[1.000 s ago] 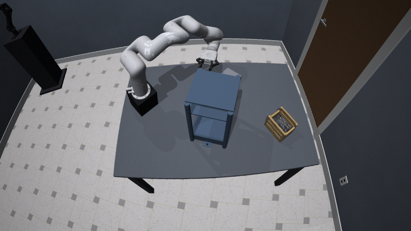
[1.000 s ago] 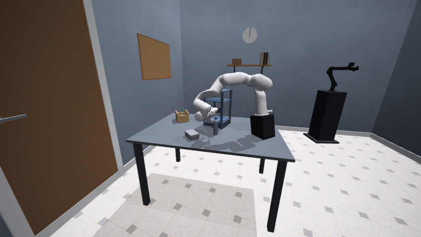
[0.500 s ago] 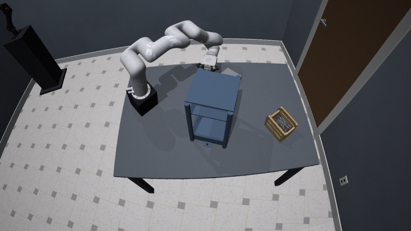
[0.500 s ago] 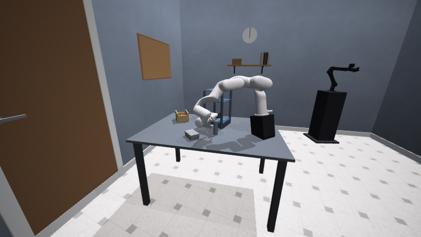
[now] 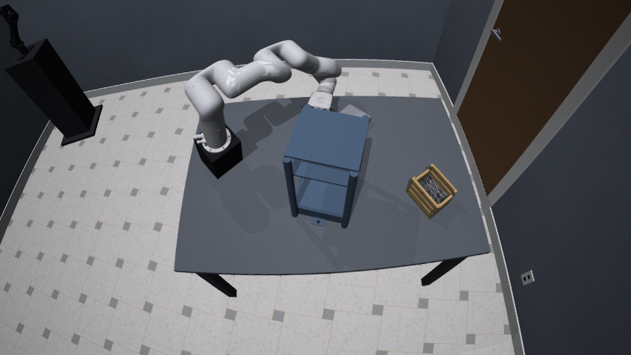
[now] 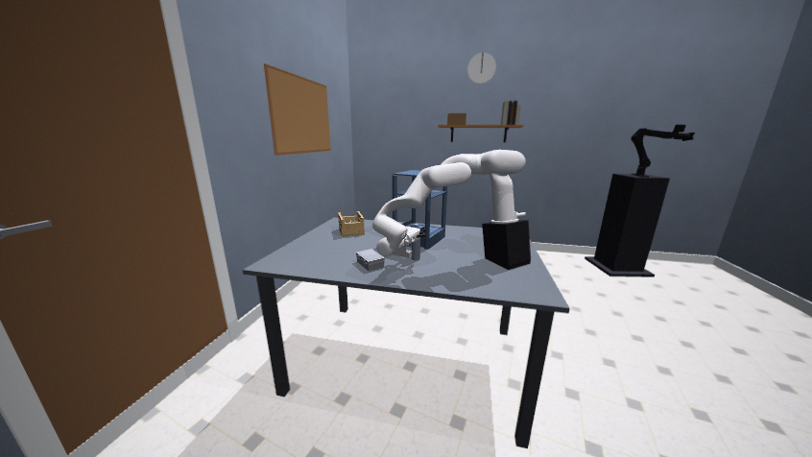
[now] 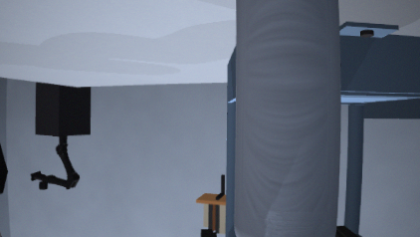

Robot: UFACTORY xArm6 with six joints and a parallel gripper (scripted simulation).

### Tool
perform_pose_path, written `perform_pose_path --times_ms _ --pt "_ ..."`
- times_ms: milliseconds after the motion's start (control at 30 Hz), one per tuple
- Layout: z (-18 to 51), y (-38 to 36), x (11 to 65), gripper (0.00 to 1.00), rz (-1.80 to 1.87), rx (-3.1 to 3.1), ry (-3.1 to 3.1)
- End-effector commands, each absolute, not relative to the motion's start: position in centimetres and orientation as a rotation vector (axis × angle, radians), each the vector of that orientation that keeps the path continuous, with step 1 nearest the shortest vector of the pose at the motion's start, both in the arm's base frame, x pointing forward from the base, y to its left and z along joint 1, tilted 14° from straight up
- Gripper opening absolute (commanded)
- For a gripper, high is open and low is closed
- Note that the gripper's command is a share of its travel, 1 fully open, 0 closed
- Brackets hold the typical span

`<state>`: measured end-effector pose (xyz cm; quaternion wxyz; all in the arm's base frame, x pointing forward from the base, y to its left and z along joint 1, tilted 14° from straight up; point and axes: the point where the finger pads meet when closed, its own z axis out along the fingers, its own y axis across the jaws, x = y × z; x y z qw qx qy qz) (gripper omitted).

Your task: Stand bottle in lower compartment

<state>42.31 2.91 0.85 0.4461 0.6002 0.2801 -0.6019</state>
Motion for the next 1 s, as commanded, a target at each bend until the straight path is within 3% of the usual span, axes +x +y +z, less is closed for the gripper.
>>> perform_pose_path --times_ms 0,967 --pt "0.1 2.8 42.5 0.63 -1.489 1.489 0.692" --pt "-3.3 2.1 42.9 0.63 -1.489 1.489 0.692"
